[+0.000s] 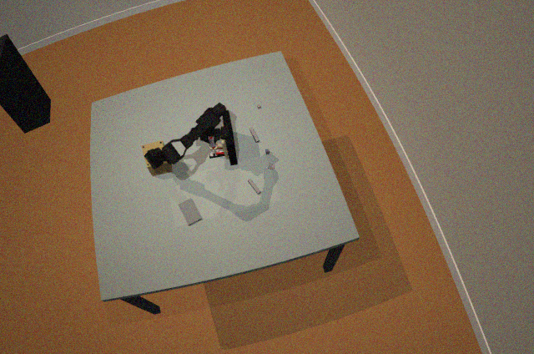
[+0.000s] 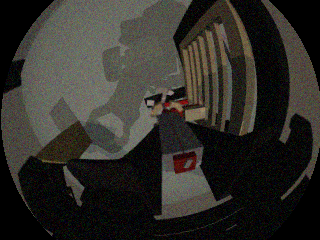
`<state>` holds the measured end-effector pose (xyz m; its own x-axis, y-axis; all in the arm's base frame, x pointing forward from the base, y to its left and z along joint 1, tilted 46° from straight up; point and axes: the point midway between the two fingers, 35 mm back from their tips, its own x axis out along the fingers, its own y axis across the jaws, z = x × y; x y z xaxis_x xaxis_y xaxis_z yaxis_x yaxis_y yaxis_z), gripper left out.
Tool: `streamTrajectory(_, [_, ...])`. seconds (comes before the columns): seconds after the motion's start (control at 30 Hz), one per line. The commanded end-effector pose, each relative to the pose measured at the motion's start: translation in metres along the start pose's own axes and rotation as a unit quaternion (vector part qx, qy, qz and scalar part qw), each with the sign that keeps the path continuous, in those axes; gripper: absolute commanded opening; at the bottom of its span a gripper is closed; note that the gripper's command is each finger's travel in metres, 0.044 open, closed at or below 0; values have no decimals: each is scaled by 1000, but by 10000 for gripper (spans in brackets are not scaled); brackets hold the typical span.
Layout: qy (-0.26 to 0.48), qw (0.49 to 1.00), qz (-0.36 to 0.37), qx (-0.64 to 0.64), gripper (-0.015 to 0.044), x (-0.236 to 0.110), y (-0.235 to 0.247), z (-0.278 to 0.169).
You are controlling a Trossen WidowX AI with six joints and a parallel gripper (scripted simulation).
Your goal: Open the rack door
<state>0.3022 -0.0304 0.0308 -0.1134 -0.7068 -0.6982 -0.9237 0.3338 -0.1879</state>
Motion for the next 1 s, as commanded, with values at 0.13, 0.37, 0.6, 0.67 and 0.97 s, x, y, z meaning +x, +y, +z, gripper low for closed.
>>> streamTrajectory(0.13, [-2, 997, -2, 75, 23, 0, 7, 4])
streamTrajectory(0.37, [-2, 991, -2, 134, 23, 0, 17, 9])
streamTrajectory(0.6, [-3, 982, -2, 189, 23, 0, 28, 15])
streamTrajectory(0.67, [-3, 979, -2, 204, 23, 0, 31, 17])
streamTrajectory(0.97, [-3, 963, -1, 271, 23, 0, 45, 28])
